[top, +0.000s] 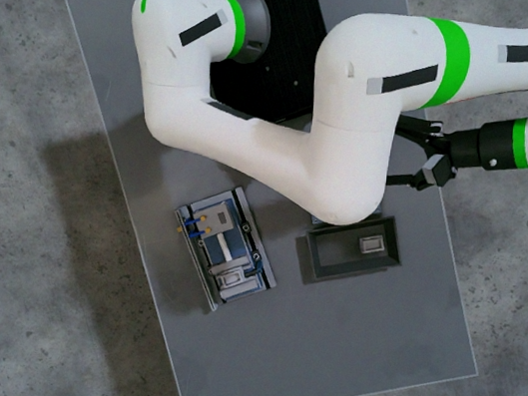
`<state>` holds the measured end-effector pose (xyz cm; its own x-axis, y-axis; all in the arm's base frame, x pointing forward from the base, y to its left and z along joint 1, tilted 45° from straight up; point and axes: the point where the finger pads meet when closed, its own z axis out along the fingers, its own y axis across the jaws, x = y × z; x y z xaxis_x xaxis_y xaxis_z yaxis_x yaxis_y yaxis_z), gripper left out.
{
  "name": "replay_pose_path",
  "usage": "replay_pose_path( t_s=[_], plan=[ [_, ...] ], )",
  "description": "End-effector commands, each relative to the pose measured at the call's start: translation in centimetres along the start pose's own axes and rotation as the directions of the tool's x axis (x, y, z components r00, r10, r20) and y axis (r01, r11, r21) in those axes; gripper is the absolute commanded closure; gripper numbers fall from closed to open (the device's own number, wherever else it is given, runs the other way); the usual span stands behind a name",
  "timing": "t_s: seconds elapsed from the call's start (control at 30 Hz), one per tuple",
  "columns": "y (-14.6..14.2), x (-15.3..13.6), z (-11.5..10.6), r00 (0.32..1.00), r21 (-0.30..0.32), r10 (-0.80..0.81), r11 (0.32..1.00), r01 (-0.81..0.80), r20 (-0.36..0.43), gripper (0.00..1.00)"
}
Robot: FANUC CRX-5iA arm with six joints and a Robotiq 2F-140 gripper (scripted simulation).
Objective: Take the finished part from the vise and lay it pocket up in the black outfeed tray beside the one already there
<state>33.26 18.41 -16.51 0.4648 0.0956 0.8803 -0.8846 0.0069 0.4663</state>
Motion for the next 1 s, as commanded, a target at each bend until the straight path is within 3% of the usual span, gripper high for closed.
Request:
replay_pose_path(
  t_s=[0.0, 0.63, 0.73, 0.97],
  plan=[
    [0.0, 0.1, -0.1, 1.000, 0.002, 0.001, 1.000, -0.001, 0.001, 0.00],
    [-0.1, 0.3, -0.1, 1.000, 0.003, 0.001, 1.000, -0.001, 0.009, 0.00],
    [-0.9, 1.8, 0.1, 0.998, 0.013, 0.000, 1.000, 0.000, 0.058, 0.00],
    [-4.0, 8.4, 1.9, 0.968, 0.055, 0.006, 0.998, -0.020, 0.249, 0.00]
  ],
)
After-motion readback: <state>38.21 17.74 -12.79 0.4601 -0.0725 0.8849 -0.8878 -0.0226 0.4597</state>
